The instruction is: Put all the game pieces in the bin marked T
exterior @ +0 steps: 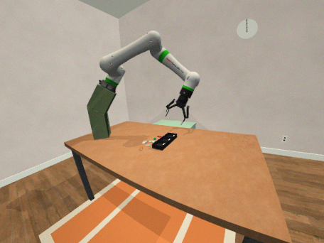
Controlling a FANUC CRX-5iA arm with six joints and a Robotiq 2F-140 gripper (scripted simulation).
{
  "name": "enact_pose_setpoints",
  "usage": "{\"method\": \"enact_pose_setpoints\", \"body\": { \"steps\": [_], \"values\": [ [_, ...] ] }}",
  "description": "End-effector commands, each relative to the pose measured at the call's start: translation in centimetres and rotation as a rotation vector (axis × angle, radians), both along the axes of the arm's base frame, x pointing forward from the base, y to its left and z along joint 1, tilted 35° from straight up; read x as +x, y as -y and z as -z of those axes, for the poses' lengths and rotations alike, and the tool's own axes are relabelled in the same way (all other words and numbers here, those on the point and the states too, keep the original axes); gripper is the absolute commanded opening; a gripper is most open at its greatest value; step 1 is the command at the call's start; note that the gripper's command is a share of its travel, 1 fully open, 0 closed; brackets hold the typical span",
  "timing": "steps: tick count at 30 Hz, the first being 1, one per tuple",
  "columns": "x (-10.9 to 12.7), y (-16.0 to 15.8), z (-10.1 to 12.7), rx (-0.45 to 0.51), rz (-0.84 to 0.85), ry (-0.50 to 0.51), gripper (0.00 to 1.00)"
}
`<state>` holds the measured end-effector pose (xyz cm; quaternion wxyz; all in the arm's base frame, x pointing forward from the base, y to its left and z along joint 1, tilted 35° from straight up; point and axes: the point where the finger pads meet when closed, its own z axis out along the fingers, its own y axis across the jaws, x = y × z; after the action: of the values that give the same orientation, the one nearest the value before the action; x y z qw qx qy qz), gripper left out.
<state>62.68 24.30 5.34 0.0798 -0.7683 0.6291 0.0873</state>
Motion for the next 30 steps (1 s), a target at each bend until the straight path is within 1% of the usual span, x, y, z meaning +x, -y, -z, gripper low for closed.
{"method": "enact_pose_setpoints", "body": {
  "steps": [1, 17, 18, 25, 27, 28, 30],
  "values": [
    [0.0, 0.0, 0.0, 0.000, 0.000, 0.000, 1.00],
    [0.0, 0.0, 0.0, 0.000, 0.000, 0.000, 1.00],
    [-0.3, 0.4, -0.7, 0.000, 0.000, 0.000, 0.05],
    [-2.3, 2.8, -5.3, 0.000, 0.000, 0.000, 0.05],
    [-2.3, 2.8, -5.3, 0.000, 0.000, 0.000, 0.05],
    [-2.7, 3.4, -4.8, -0.002, -0.042, 0.028, 0.05],
    [-3.0, 3.9, -3.6, 0.042, -0.127, 0.054, 0.05]
  ]
}}
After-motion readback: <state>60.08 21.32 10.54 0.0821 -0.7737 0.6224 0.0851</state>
